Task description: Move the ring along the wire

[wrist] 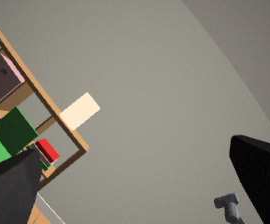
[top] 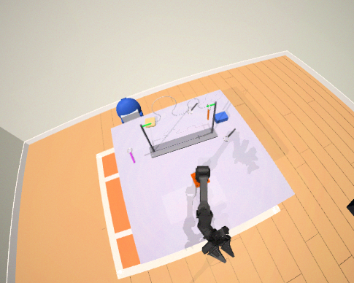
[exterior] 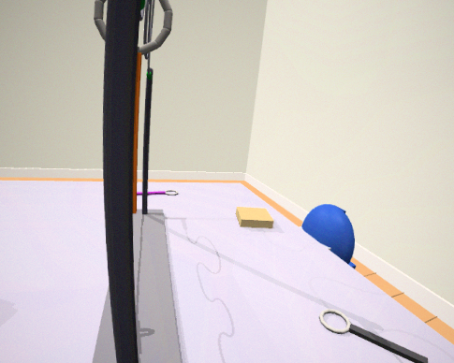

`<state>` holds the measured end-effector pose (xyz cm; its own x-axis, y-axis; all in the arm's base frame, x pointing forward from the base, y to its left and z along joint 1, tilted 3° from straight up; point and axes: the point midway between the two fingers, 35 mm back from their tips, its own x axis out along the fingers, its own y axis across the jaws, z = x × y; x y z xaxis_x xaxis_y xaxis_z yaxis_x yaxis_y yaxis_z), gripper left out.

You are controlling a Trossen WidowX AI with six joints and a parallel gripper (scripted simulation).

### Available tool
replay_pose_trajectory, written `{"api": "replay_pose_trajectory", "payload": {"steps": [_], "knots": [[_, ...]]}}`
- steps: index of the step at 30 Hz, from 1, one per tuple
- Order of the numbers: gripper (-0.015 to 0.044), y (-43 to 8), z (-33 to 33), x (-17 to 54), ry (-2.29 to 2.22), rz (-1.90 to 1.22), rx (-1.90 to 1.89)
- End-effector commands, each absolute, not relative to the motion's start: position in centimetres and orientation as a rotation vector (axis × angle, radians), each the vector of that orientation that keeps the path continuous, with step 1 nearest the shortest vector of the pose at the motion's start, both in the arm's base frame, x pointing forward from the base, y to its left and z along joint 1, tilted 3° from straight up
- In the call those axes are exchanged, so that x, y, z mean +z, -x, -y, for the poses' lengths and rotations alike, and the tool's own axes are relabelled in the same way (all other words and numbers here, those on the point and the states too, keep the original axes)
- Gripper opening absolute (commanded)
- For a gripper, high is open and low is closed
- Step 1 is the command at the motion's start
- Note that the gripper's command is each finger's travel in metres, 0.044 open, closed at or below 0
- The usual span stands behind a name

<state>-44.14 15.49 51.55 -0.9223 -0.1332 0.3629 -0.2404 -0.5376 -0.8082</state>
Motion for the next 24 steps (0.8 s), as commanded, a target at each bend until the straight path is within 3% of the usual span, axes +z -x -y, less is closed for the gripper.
{"api": "replay_pose_trajectory", "payload": {"steps": [1, 9, 24], "knots": [[0.0374, 44.1, -15.5, 51.5, -0.598, 1.474, 2.635], [0.0164, 42.8, -18.6, 50.9, -0.496, 1.333, 2.648], [0.016, 32.1, -33.7, 47.3, -0.177, 1.19, 2.434]]}}
